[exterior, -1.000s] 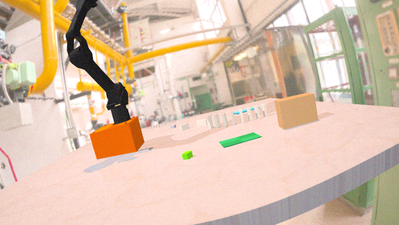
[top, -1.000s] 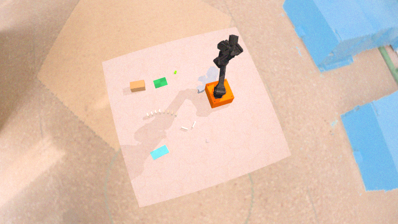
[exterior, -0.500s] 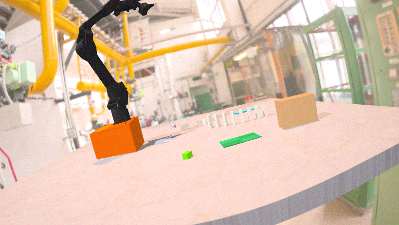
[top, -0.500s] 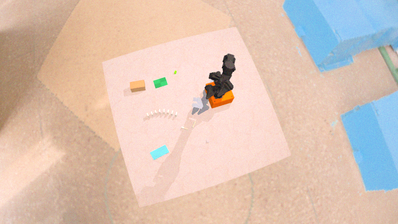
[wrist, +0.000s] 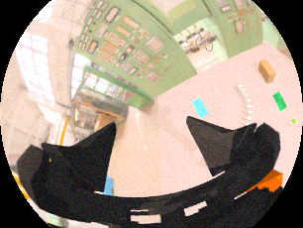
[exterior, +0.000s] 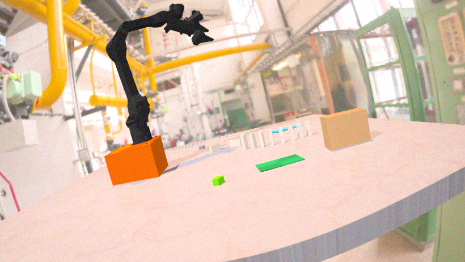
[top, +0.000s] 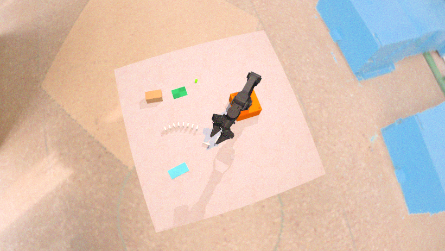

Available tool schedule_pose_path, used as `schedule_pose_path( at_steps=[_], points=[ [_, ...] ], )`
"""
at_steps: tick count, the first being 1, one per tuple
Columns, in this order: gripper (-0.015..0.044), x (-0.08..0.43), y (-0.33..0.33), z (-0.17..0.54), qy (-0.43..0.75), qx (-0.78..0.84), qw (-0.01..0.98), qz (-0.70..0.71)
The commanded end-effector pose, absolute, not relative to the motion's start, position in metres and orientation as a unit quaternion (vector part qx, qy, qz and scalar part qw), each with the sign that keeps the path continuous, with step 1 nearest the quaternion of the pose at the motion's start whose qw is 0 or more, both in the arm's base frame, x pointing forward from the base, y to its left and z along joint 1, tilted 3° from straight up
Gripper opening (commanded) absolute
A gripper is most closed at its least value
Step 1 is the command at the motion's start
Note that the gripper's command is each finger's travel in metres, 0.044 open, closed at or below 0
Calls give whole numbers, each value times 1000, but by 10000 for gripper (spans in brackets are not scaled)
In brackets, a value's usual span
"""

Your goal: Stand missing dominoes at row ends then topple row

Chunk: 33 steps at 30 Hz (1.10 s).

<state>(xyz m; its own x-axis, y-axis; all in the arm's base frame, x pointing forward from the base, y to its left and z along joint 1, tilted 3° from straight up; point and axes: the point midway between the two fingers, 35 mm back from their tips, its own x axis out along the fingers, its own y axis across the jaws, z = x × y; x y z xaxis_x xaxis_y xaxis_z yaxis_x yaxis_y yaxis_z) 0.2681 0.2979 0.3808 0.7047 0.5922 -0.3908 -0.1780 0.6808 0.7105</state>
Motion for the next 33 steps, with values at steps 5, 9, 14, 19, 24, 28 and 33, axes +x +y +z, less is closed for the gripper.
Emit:
schedule_pose_path(
  at_steps=[5, 9, 14, 19, 24, 28, 33],
  points=[
    [440, 318, 293, 256, 436, 270, 853, 102],
    [440, 332, 281, 199, 490, 243, 836, 43],
    [440, 341, 256, 129, 558, 213, 802, -33],
    [440, 335, 222, 62, 622, 185, 752, -111],
    [440, 319, 186, 8, 677, 163, 695, -182],
    [440, 312, 192, 6, 679, 163, 692, -184],
    [440, 313, 192, -1, 679, 163, 692, -184]
  ],
)
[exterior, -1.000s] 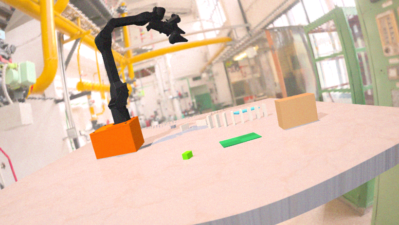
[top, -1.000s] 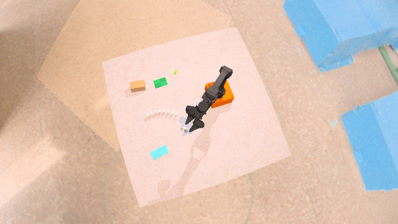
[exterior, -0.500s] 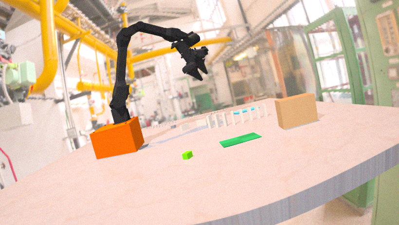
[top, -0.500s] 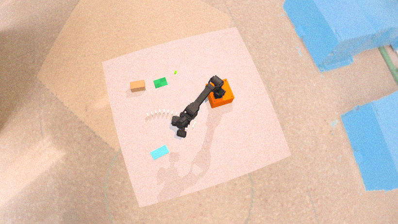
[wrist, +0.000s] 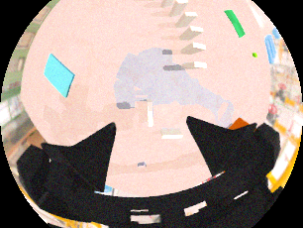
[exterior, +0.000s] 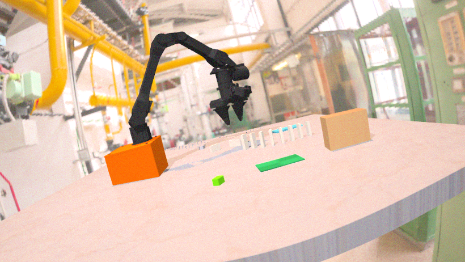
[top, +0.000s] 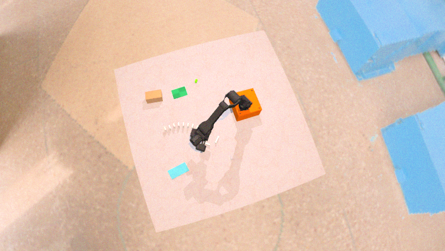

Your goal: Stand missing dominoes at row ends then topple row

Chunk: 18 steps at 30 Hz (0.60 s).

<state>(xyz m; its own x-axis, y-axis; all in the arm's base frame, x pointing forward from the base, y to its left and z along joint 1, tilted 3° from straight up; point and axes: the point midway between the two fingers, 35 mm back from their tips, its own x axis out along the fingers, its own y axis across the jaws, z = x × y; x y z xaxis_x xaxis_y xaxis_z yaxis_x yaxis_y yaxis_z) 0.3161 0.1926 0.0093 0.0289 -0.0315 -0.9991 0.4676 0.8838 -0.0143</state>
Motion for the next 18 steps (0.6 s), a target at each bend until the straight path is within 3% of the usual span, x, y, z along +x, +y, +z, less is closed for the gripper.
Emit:
schedule_pose_path(
  at_steps=[1, 6, 18],
  points=[
    [440, 314, 192, -10, 679, 163, 692, -184],
    [440, 314, 189, -57, 679, 162, 692, -184],
    [440, 316, 188, -68, 679, 162, 692, -184]
  ],
)
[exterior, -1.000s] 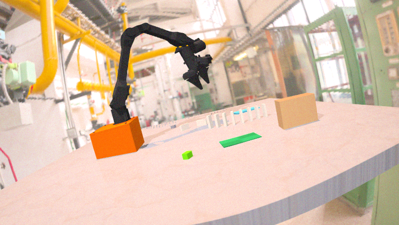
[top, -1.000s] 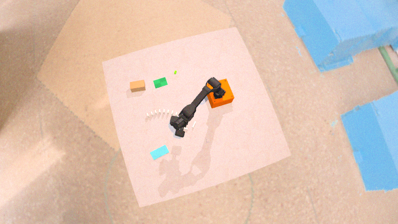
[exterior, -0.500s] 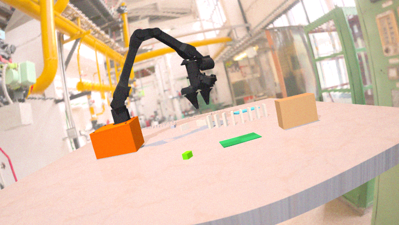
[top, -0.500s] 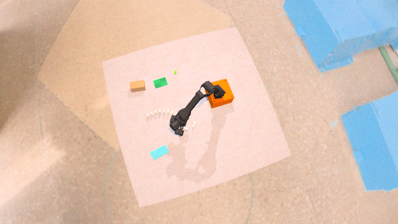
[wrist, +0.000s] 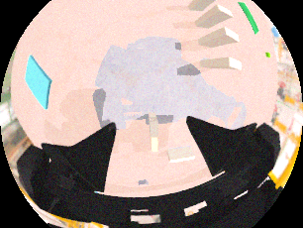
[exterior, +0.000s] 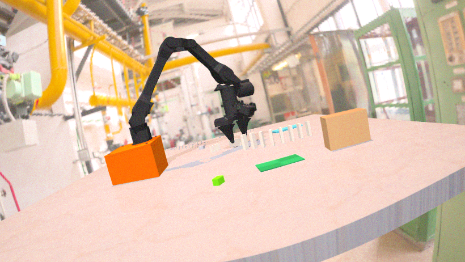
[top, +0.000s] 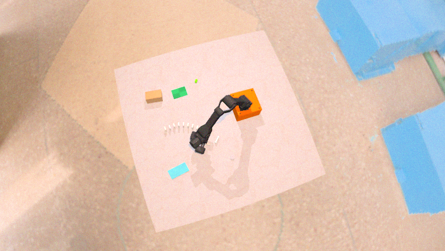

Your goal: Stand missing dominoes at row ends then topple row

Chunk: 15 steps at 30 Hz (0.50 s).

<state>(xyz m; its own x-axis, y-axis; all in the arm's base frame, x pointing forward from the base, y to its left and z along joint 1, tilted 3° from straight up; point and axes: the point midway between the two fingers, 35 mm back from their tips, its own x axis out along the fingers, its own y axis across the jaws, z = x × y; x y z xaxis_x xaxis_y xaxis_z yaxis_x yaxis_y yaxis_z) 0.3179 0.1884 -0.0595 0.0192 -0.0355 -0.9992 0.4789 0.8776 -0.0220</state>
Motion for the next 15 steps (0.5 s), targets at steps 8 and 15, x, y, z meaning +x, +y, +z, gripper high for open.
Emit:
schedule_pose_path(
  at_steps=[8, 15],
  points=[
    [440, 316, 187, -74, 679, 162, 692, -184],
    [282, 316, 187, -74, 679, 162, 692, -184]
  ],
)
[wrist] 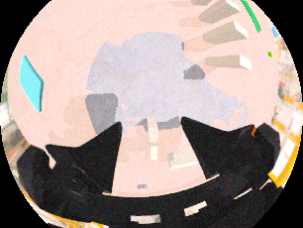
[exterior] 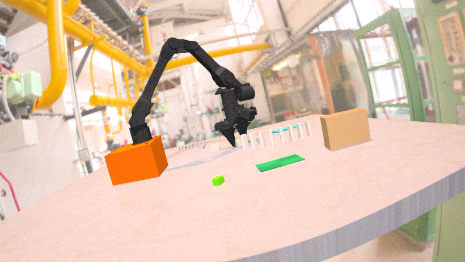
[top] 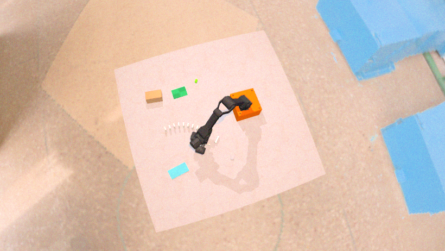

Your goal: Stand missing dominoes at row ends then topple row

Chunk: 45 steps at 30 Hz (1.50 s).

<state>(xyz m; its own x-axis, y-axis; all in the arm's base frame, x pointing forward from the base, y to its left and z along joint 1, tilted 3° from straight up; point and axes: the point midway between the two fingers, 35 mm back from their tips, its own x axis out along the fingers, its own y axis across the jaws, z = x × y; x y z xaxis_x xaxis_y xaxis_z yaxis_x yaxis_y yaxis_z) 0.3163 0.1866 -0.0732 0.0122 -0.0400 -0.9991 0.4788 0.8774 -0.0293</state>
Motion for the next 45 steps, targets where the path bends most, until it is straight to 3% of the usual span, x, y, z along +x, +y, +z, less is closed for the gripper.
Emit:
schedule_pose_path(
  at_steps=[1, 10, 21, 33, 40, 45],
  points=[
    [256, 316, 187, -74, 679, 162, 692, -184],
    [25, 316, 187, -74, 679, 162, 692, -184],
    [25, 316, 188, -66, 679, 162, 692, -184],
    [25, 320, 195, 79, 679, 163, 692, -184],
    [25, 321, 196, 82, 679, 163, 692, -184],
    [25, 336, 234, 86, 680, 159, 694, -177]
  ],
)
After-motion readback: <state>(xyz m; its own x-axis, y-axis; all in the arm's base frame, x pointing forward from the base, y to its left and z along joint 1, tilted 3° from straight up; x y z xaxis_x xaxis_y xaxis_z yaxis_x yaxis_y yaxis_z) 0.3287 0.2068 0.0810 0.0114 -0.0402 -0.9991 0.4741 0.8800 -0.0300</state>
